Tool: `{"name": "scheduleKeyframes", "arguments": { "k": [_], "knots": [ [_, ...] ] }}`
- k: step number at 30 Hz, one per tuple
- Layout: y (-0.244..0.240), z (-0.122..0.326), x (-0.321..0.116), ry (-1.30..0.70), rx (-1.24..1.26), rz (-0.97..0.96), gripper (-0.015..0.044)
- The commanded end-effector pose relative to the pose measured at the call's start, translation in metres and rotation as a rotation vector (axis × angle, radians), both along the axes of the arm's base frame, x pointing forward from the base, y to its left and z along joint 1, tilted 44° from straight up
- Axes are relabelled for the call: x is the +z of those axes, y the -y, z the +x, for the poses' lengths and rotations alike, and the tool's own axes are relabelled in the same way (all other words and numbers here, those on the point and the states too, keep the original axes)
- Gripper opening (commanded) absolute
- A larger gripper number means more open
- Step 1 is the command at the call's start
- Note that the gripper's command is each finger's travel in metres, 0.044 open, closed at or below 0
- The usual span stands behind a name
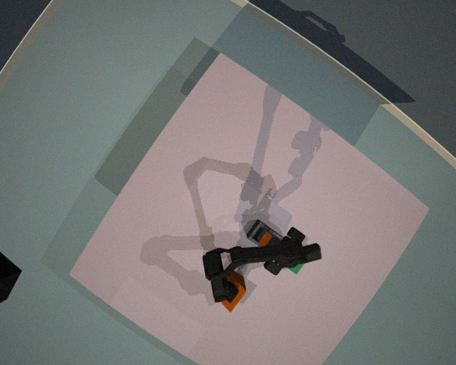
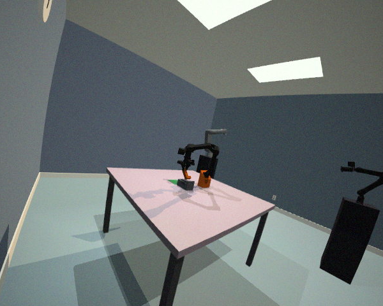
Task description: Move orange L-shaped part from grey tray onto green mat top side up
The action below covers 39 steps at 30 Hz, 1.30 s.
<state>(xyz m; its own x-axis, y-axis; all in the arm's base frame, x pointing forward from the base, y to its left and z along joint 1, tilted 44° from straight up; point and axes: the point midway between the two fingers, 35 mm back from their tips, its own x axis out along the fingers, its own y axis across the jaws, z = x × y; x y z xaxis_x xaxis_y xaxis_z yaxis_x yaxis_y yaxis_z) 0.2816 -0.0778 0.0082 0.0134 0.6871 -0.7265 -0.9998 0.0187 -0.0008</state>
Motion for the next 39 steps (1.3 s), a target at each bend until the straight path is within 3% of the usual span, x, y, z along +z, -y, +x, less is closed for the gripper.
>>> {"name": "scheduleKeyframes", "arguments": {
  "k": [1, 30, 39],
  "knots": [
    [0.012, -0.002, -0.015, -0.002, 0.005, 0.000, 0.0000],
    [0.099, -0.016, -0.094, 0.000, 0.005, -0.009, 0.0000],
    [0.098, -0.016, -0.099, 0.000, 0.005, -0.009, 0.0000]
  ]
}}
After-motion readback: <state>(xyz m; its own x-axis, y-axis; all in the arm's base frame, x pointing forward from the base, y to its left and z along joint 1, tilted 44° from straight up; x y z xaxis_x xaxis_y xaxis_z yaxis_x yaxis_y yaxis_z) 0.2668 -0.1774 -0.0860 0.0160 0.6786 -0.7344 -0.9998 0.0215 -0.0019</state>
